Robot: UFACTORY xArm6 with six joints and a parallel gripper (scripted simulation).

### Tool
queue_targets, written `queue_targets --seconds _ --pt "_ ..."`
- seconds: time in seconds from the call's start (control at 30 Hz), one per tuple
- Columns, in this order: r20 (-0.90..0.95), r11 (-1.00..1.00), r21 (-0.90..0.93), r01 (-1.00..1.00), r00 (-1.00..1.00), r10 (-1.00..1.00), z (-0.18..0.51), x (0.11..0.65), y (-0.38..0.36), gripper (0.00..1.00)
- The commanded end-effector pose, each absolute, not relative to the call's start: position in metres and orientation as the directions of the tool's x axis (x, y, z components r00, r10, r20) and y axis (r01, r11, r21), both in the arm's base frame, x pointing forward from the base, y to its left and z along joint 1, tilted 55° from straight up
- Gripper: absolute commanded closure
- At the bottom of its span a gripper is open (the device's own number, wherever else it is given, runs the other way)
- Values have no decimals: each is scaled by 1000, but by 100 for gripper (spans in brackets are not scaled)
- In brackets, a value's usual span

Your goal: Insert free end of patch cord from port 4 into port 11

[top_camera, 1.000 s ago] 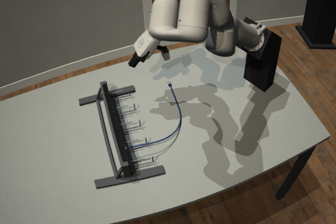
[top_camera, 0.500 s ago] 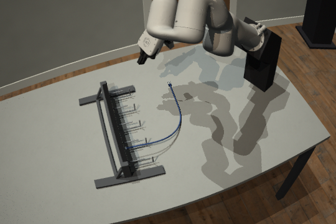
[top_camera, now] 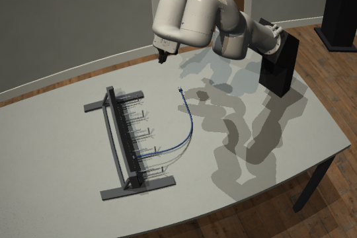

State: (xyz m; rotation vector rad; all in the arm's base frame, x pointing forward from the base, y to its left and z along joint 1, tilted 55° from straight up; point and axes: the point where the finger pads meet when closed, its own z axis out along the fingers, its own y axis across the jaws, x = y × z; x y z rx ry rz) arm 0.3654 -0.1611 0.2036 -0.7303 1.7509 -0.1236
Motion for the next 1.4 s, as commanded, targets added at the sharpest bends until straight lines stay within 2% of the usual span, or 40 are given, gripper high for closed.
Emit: queue_targets --seconds 0.0,0.2,0.27,0.57,1.37 --pt "-748 691 -548 -471 -95 -657 190 353 -165 100" --pt "-658 583 -619 -527 -57 -751 178 342 -168 100" --pt "-574 478 -668 -571 -14 -819 168 331 -172 100" --pt "-385 227 -728 -647 112 -916 148 306 -180 100" --pt "-372 210 -730 -651 121 -920 146 304 -181 100"
